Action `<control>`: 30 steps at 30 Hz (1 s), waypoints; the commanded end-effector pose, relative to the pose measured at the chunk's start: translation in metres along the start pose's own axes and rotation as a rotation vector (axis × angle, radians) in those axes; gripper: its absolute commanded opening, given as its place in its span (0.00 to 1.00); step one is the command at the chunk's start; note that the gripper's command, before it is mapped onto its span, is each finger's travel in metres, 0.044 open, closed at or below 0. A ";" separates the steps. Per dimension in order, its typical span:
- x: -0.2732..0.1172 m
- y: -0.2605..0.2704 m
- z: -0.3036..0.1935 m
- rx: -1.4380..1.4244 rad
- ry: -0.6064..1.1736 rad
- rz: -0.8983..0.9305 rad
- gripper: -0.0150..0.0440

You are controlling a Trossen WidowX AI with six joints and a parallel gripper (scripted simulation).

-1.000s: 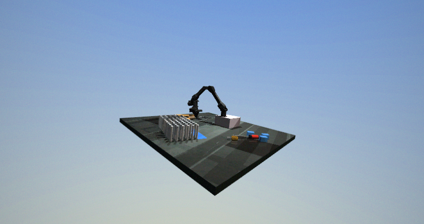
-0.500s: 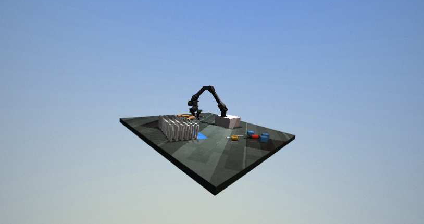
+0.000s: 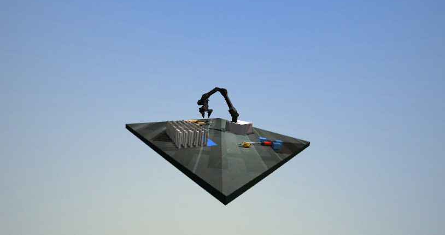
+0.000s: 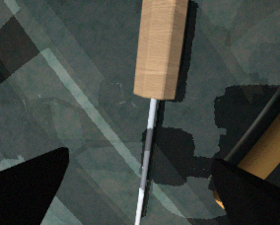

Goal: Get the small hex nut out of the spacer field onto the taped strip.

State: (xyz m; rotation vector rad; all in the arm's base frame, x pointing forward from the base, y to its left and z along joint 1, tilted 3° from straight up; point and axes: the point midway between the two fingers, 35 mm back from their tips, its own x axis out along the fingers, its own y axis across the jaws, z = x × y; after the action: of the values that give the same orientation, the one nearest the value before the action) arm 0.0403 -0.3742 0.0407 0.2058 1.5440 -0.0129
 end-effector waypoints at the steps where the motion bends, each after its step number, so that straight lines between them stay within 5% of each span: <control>1: -0.002 0.003 -0.001 0.003 0.003 0.013 1.00; 20: -0.002 0.003 0.001 0.003 0.010 0.008 1.00; 30: 0.001 0.012 0.084 0.051 0.271 -0.343 1.00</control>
State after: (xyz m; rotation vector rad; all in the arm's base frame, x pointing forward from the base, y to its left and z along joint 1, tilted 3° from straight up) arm 0.1034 -0.3752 0.0379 0.0568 1.7817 -0.1909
